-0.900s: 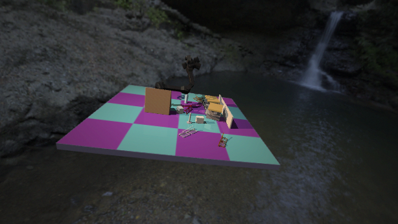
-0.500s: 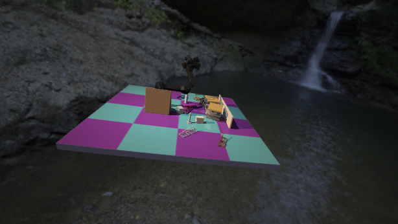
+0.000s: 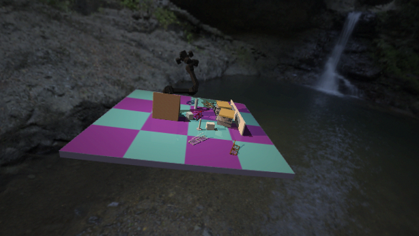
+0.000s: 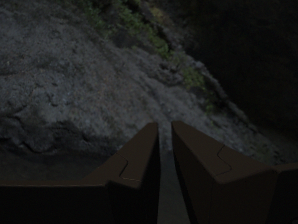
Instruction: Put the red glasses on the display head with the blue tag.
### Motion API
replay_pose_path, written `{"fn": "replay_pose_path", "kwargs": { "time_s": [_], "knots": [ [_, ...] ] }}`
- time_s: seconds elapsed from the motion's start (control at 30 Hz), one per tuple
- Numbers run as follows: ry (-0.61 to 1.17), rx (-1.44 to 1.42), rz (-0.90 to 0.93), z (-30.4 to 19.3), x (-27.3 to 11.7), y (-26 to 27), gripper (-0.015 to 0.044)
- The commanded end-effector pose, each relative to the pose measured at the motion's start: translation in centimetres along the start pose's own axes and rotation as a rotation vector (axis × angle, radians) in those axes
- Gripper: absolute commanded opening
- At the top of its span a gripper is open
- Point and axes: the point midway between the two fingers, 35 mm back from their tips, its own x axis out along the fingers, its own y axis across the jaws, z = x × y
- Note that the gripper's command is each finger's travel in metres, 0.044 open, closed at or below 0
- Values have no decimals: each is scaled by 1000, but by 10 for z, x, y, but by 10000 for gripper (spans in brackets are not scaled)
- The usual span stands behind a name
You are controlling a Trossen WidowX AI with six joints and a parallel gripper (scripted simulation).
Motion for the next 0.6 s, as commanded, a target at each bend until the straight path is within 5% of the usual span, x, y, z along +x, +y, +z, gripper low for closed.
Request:
{"fn": "replay_pose_path", "kwargs": {
  "time_s": [0.0, 0.27, 0.57],
  "knots": [
    [-152, 27, 61, 48, 18, 27, 0],
    [-521, 123, 213, 168, 23, 83, 0],
    [-956, 229, 381, 302, -36, 120, 0]
  ]
}}
